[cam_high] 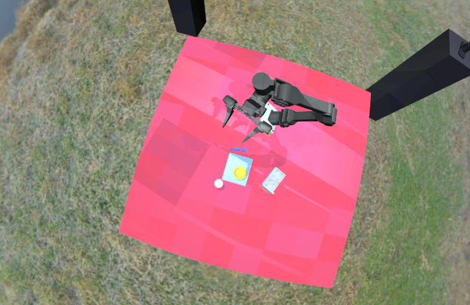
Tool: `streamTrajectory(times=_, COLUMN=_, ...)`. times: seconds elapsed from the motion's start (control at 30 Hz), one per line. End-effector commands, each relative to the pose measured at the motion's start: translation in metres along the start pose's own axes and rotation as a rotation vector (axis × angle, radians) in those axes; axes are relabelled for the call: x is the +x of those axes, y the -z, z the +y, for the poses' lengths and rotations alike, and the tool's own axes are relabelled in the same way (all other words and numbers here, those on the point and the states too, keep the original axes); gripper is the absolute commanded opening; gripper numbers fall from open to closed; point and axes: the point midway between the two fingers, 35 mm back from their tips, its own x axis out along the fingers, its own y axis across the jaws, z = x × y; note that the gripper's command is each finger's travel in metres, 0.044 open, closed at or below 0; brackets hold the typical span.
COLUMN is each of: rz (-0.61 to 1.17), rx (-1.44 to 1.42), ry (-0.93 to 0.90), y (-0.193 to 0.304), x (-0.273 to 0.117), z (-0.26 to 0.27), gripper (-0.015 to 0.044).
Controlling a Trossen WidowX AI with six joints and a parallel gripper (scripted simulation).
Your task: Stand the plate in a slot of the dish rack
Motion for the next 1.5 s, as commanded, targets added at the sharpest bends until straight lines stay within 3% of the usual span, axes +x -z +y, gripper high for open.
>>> streamTrajectory(times=0.0, rz=0.095, rx=-0.015, ry=-0.004, y=0.015, x=0.027, z=0.002, gripper=0.04)
streamTrajectory(times=0.77, rz=0.658, rx=-0.132, ry=-0.074, y=0.122, x=0.122, z=0.042, gripper=0.04)
streamTrajectory(times=1.47, rz=1.273, rx=-0.318, ry=-0.255, y=0.232, x=0.141, z=0.097, gripper=0.04)
